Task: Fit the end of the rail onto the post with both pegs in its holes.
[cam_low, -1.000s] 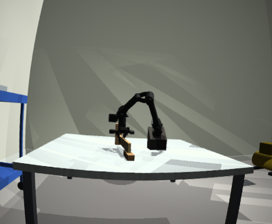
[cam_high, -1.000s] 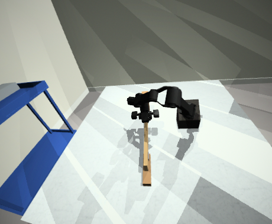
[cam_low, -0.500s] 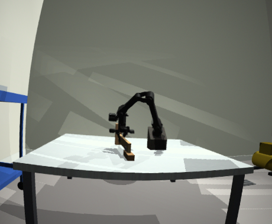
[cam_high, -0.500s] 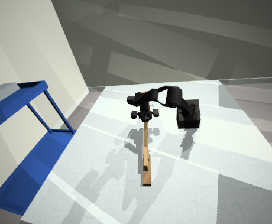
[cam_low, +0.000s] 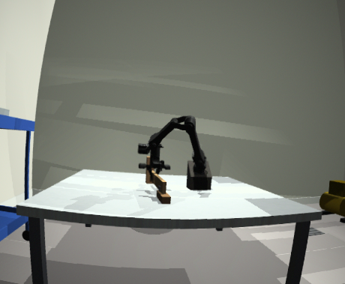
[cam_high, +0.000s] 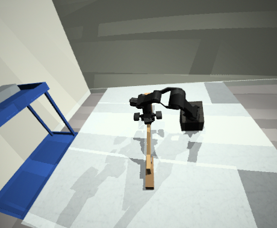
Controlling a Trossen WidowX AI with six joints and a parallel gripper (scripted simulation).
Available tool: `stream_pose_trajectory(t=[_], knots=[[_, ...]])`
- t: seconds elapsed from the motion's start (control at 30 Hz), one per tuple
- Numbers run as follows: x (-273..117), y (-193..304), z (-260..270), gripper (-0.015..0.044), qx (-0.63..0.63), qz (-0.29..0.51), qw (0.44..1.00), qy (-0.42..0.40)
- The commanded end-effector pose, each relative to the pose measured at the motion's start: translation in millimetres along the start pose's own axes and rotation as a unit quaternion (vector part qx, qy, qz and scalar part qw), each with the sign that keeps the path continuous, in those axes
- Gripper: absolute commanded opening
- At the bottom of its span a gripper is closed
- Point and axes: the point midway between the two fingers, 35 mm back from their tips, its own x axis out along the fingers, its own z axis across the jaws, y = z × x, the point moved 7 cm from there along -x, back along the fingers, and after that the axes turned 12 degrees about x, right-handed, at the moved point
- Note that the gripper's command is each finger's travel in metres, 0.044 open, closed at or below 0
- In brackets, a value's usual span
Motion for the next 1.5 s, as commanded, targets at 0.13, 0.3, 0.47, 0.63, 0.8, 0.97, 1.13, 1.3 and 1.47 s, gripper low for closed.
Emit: stream_pose_trajectory(t=[0.13, 0.3, 0.47, 0.63, 0.8, 0.97, 1.13, 1.3, 1.47], knots=[[-1.7, 0.0, 0.7, 0.0, 0.002, -0.001, 1.0, 0.001], [-1.1, 0.1, 1.0, 0.0, 0.002, -0.001, 1.0, 0.001], [-0.8, 0.1, 1.1, 0.0, 0.002, -0.001, 1.0, 0.001], [-0.7, 0.6, 1.1, 0.0, 0.002, -0.001, 1.0, 0.001], [-0.6, 2.1, 0.9, 0.0, 0.002, -0.001, 1.0, 0.001], [-1.0, 3.5, 0.7, 0.0, 0.002, -0.001, 1.0, 0.001], [-1.7, 4.8, 0.3, 0.0, 0.002, -0.001, 1.0, 0.001], [-2.4, 6.2, -0.2, 0.0, 0.002, -0.001, 1.0, 0.001], [-2.9, 7.7, -0.7, 0.0, 0.002, -0.001, 1.0, 0.001]])
